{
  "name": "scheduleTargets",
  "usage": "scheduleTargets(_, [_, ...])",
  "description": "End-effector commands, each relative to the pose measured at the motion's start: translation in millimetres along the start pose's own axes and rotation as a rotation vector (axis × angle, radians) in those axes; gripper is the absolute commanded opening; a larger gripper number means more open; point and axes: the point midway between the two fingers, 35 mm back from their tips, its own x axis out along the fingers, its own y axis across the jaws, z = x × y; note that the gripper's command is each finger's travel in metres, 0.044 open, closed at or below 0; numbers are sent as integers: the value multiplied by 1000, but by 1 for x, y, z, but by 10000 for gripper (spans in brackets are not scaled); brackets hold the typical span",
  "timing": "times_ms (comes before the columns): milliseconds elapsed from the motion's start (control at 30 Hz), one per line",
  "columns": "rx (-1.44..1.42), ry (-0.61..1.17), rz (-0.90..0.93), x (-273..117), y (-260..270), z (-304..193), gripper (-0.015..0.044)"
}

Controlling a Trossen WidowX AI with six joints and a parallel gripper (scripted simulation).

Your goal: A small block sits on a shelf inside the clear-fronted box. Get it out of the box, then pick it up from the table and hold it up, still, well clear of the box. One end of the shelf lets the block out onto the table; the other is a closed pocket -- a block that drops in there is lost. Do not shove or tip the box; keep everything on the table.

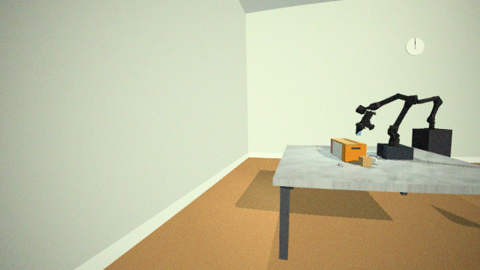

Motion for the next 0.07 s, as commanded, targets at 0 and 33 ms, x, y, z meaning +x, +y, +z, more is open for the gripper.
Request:
scheduleTargets(0, [4,0,5,0,1,0,0])
scheduleTargets(33, [4,0,5,0,1,0,0])
